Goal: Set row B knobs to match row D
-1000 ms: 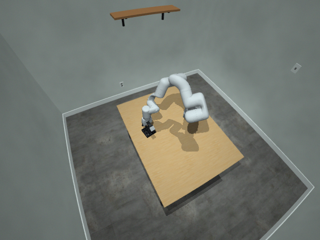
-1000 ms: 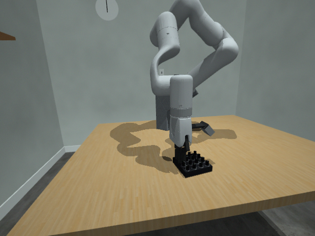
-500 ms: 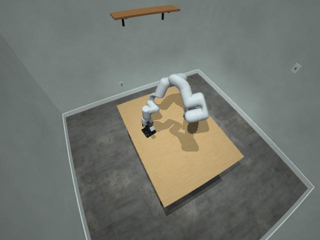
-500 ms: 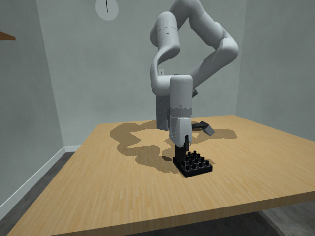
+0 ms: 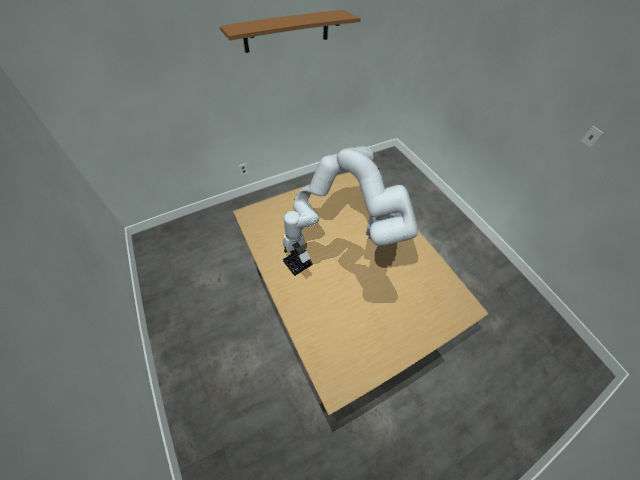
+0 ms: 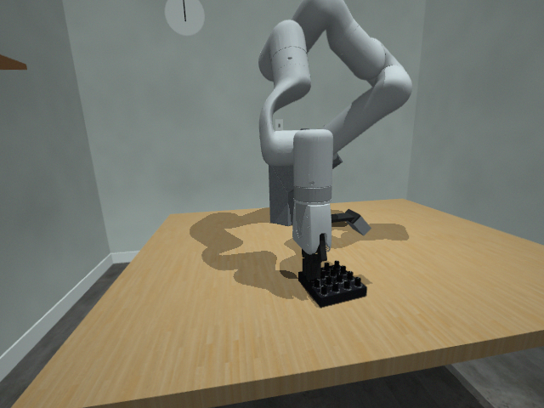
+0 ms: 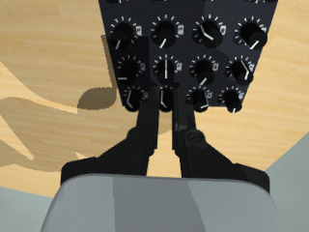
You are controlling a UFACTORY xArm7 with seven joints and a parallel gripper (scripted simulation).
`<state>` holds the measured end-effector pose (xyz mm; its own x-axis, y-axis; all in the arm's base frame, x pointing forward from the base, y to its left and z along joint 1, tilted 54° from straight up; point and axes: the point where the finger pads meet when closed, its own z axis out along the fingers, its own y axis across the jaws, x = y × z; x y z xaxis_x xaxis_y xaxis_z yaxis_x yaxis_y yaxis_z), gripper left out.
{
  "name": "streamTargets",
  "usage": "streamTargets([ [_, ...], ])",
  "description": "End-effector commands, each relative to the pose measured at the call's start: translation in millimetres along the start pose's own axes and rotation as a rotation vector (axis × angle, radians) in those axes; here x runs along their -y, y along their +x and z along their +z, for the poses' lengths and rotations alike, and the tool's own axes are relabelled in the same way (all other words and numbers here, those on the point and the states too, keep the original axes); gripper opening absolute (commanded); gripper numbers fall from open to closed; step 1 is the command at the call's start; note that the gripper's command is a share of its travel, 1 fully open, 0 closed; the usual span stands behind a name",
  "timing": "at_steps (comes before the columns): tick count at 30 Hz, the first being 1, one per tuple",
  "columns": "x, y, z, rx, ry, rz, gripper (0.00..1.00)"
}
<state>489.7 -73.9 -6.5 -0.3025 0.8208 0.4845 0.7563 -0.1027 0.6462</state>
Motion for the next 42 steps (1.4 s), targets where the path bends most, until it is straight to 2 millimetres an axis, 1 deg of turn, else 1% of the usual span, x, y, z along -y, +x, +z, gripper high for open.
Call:
streamTargets([
  [1, -0.8, -1.2, -1.0, 0.003, -0.002, 0.0, 0.08],
  [16, -0.8, -1.2, -1.0, 0.003, -0.002, -0.005, 0.08],
  [28, -0.8, -1.2, -1.0, 0.003, -0.002, -0.05, 0.08],
  [35, -0.8, -1.2, -1.0, 0.003, -0.002, -0.12, 0.08],
  [42, -0.8, -1.2, -1.0, 0.003, -0.001, -0.225, 0.08],
])
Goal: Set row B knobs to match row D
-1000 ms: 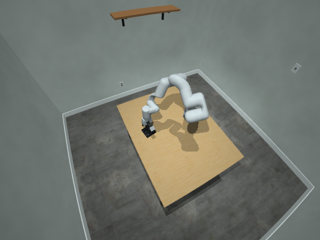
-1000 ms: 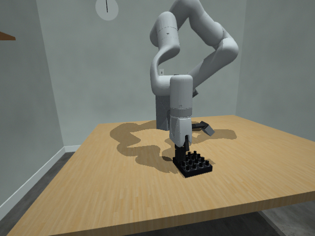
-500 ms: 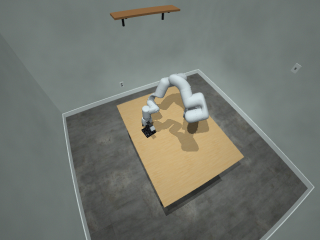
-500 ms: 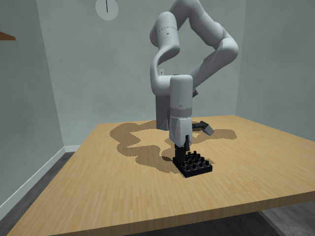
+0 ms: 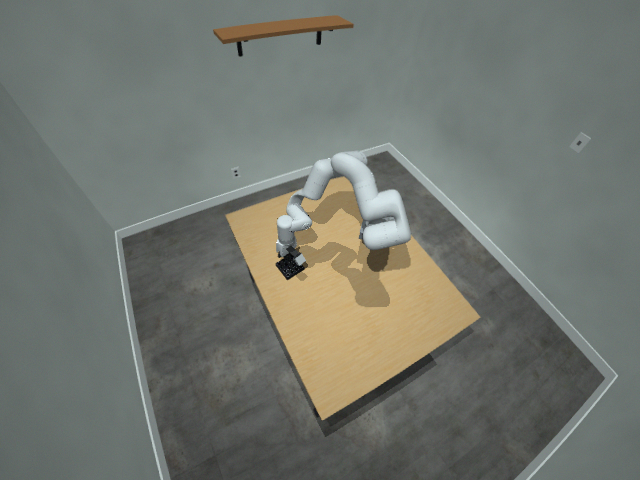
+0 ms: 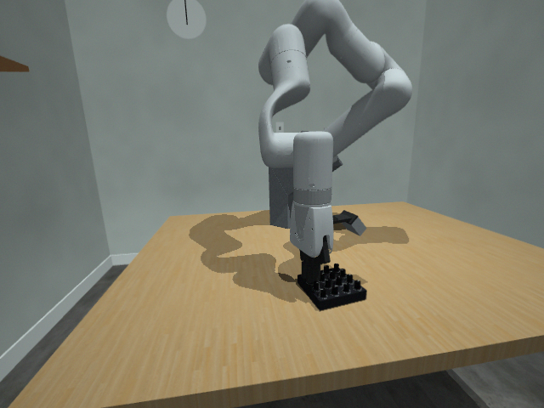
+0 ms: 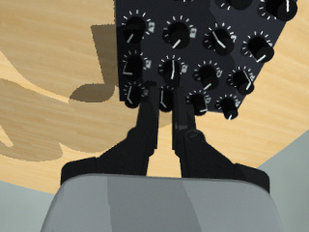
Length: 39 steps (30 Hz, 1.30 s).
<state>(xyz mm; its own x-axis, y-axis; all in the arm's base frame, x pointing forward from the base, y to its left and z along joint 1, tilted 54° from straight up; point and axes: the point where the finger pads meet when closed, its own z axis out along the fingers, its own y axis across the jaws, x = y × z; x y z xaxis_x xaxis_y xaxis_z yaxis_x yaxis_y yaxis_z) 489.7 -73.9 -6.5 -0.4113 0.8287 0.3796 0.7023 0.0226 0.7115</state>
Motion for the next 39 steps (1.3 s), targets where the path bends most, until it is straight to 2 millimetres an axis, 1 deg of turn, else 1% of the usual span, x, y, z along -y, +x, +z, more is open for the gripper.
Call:
streamTargets([
  [1, -0.6, -1.4, -1.0, 0.0, -0.002, -0.091, 0.08],
  [3, -0.6, -1.4, -1.0, 0.0, -0.002, -0.091, 0.08],
  [18, -0.6, -1.4, -1.0, 0.0, -0.002, -0.426, 0.08],
  [20, -0.6, -1.4, -1.0, 0.0, -0.002, -0.426, 0.08],
  [35, -0.6, -1.4, -1.0, 0.001, -0.002, -0.805, 0.08],
  [37, -0.6, -1.4, -1.0, 0.001, -0.002, -0.805, 0.08],
  [39, -0.6, -1.4, -1.0, 0.001, -0.002, -0.858, 0.08],
])
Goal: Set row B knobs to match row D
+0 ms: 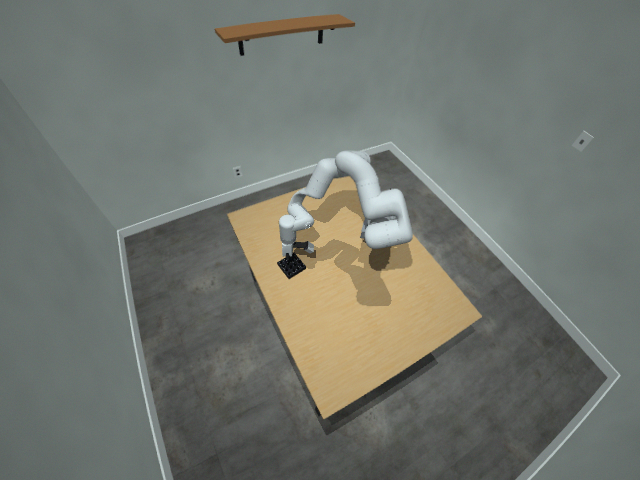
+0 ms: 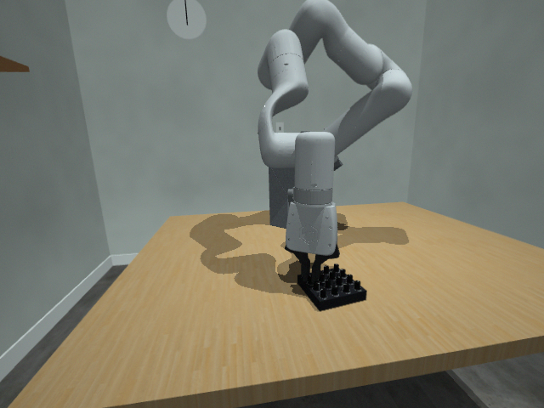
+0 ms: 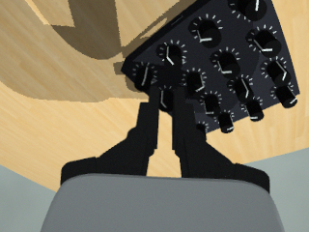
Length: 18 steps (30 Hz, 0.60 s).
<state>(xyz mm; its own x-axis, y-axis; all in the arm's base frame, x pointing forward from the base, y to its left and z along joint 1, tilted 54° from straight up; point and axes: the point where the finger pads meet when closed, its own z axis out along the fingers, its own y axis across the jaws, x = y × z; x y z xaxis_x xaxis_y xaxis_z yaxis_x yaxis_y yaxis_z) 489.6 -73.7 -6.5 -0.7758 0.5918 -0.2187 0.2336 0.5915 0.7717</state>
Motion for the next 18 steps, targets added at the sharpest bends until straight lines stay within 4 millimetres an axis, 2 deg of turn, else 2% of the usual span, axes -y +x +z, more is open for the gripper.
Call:
streamTargets([
  [1, 0.6, -1.5, -1.1, -0.008, -0.012, -0.126, 0.08],
  [13, 0.6, -1.5, -1.1, -0.006, -0.013, -0.413, 0.08],
  [18, 0.6, -1.5, -1.1, -0.005, -0.013, -0.473, 0.08],
])
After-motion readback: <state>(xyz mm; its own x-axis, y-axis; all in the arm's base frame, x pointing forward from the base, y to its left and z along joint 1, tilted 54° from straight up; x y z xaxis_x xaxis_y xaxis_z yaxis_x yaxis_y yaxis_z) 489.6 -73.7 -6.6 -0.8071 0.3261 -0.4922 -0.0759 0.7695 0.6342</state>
